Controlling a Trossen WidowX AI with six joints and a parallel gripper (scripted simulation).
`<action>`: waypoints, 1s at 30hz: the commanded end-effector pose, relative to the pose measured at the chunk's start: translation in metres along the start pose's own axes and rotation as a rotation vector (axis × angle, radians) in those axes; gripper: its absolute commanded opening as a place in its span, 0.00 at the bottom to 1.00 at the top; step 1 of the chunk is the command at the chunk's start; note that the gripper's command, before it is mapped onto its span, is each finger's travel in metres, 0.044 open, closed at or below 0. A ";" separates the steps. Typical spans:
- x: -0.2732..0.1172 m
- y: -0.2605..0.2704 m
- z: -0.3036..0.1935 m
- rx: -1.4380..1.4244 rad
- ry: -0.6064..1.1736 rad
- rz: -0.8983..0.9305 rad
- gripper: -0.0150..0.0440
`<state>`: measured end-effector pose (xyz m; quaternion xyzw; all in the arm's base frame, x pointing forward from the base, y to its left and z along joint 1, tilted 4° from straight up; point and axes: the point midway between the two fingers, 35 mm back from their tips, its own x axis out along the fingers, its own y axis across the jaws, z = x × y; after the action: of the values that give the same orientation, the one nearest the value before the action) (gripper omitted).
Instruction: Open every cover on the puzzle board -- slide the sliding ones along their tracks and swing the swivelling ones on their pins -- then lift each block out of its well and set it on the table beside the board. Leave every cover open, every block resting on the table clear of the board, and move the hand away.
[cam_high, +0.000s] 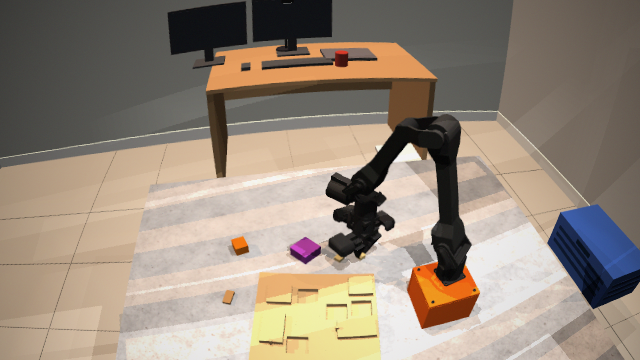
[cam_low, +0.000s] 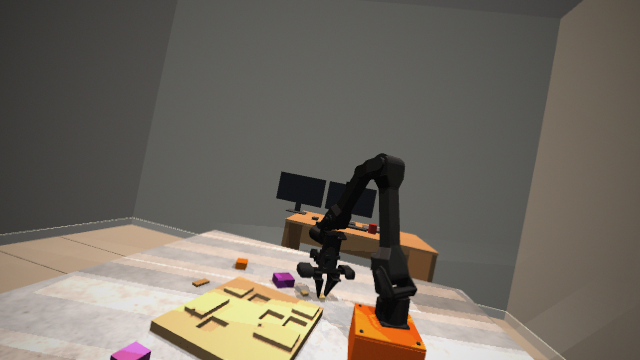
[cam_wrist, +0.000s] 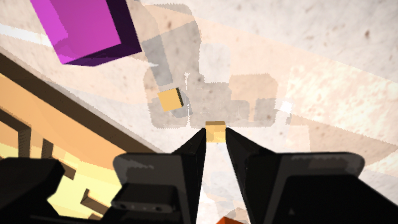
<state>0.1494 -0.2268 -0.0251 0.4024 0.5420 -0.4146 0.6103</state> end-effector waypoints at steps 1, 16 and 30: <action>0.008 -0.001 -0.004 0.004 0.011 0.000 0.39; 0.008 -0.001 -0.003 0.000 0.004 -0.001 0.79; -0.021 0.000 0.000 0.001 0.006 0.000 1.00</action>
<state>0.1478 -0.2247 -0.0132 0.4042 0.5446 -0.4139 0.6072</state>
